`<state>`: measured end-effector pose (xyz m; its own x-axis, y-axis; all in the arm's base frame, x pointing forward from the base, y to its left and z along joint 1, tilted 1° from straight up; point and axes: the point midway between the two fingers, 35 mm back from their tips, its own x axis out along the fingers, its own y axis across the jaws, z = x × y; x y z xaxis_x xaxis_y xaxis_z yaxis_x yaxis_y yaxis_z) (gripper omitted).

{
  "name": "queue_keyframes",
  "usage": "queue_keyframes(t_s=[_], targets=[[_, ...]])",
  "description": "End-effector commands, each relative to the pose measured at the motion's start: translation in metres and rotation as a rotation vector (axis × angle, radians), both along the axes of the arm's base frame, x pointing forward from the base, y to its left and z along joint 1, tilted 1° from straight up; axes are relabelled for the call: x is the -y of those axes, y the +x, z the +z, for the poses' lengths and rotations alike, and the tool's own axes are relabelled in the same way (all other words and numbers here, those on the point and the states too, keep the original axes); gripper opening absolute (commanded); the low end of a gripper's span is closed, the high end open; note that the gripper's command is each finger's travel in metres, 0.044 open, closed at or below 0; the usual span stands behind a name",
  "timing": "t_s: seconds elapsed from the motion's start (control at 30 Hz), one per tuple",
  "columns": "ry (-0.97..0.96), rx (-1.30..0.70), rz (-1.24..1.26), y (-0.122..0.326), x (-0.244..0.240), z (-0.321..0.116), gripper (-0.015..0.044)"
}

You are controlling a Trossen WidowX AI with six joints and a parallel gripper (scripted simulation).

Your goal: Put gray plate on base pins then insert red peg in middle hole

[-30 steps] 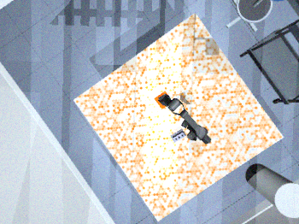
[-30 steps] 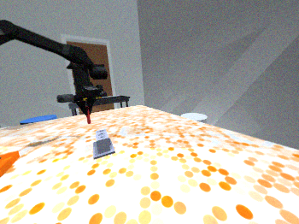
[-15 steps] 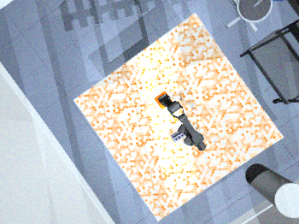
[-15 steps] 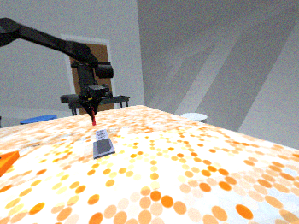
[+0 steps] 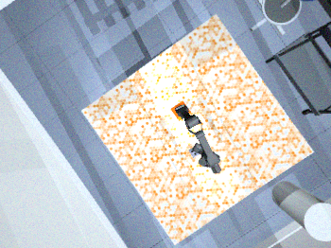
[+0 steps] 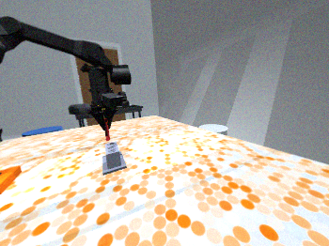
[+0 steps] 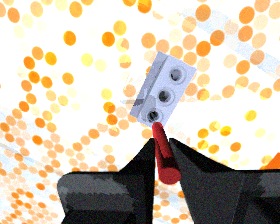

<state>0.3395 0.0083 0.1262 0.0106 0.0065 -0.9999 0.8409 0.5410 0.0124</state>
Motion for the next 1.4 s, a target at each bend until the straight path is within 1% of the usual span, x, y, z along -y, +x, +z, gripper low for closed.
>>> queue_keyframes(t_s=[0.0, 0.27, 1.37], targets=[[-0.002, 0.002, 0.008, 0.004, 0.011, 0.001, 0.0000], [-0.003, 0.001, 0.012, 0.010, 0.035, 0.001, 0.0000], [-0.003, 0.001, 0.012, 0.011, 0.036, 0.001, 0.0000]])
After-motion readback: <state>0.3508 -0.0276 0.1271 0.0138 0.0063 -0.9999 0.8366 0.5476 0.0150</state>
